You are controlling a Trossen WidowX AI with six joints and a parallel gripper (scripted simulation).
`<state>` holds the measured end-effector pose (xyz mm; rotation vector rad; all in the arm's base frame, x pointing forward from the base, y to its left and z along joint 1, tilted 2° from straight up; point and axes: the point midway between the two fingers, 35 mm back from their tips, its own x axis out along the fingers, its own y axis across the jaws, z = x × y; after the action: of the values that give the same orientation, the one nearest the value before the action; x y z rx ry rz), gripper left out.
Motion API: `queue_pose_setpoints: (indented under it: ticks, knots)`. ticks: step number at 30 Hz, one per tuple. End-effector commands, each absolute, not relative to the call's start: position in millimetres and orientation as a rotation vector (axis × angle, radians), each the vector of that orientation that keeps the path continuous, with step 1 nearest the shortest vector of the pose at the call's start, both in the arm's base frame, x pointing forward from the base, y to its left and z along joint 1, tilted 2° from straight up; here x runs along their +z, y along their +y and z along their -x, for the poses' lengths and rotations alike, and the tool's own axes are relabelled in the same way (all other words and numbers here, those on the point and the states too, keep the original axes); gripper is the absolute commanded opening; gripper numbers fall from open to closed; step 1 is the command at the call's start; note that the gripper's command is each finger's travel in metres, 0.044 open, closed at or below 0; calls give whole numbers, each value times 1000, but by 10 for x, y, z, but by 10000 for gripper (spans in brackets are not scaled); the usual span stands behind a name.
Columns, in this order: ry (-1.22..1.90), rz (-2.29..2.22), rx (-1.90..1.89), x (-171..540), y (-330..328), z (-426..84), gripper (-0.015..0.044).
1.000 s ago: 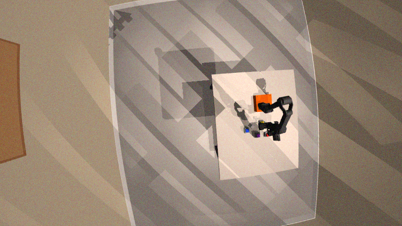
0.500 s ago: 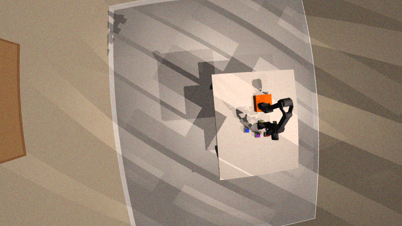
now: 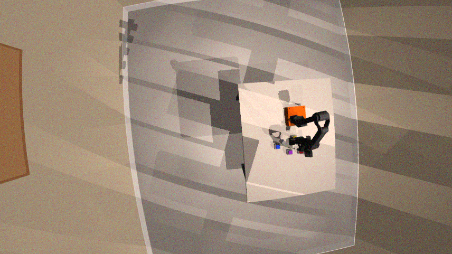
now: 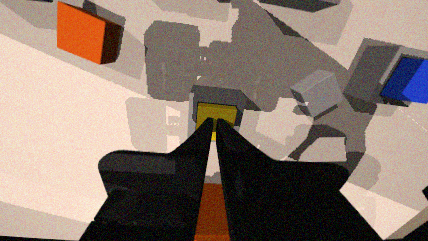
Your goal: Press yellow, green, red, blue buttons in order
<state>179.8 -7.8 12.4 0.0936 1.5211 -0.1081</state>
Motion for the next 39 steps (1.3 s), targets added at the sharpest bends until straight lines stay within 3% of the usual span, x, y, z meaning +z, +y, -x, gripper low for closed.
queue_pose_setpoints:
  ticks: [1, 11, 21, 27, 33, 39]
  knots:
    - [1528, -86, -110, 108, -87, -1777, 20]
    - [1528, -86, -110, 108, -87, -1777, 20]
    - [1528, -86, -110, 453, -81, -1767, 20]
    - [1527, -86, -110, 1032, -70, -1745, 20]
    - [1528, -86, -110, 1052, -70, -1742, 20]
    - [1525, -89, -107, 1174, 291, -2241, 20]
